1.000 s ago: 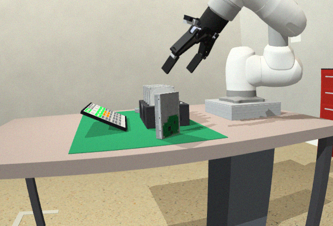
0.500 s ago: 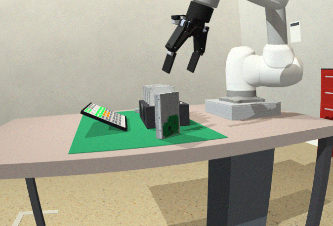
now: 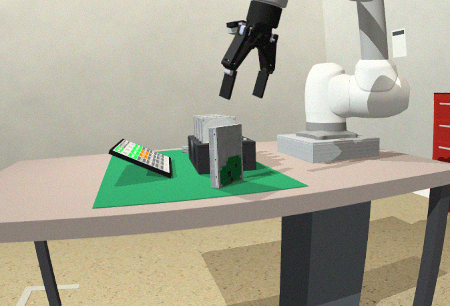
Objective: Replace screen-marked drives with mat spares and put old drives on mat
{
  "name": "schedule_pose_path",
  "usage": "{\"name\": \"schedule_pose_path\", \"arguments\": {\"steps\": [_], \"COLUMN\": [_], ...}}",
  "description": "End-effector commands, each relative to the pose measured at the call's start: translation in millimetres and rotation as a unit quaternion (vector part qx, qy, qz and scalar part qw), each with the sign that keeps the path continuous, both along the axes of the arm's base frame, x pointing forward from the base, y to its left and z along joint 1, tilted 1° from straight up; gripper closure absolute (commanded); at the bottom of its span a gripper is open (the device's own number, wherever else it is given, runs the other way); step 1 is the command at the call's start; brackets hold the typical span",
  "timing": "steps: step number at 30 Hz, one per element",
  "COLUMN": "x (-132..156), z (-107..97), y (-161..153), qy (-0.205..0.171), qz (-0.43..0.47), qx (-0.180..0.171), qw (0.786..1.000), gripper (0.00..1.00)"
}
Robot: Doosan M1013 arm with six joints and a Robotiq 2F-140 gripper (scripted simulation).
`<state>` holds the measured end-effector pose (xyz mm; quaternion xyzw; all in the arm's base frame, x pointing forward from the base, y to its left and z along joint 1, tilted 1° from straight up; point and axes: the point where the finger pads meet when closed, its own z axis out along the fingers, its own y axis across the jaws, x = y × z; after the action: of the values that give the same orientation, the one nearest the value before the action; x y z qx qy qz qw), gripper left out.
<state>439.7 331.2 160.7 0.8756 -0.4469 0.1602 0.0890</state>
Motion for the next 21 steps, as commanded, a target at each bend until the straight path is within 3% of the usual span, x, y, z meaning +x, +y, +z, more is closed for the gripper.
{"name": "schedule_pose_path", "arguments": {"steps": [1,3,14,21], "x": [-0.5,-0.5,-0.3,0.6], "z": [-0.4,-0.4,0.1,1.1], "y": [-0.5,-0.5,-0.1,0.7], "qy": [0.019,0.019,0.095,0.104], "qz": [-0.001,-0.001,-0.002,-0.002], "qx": [0.023,0.023,0.130,0.148], "qw": [1.000,1.000,0.987,0.983], "gripper": [0.11,0.11,0.11,0.11]}}
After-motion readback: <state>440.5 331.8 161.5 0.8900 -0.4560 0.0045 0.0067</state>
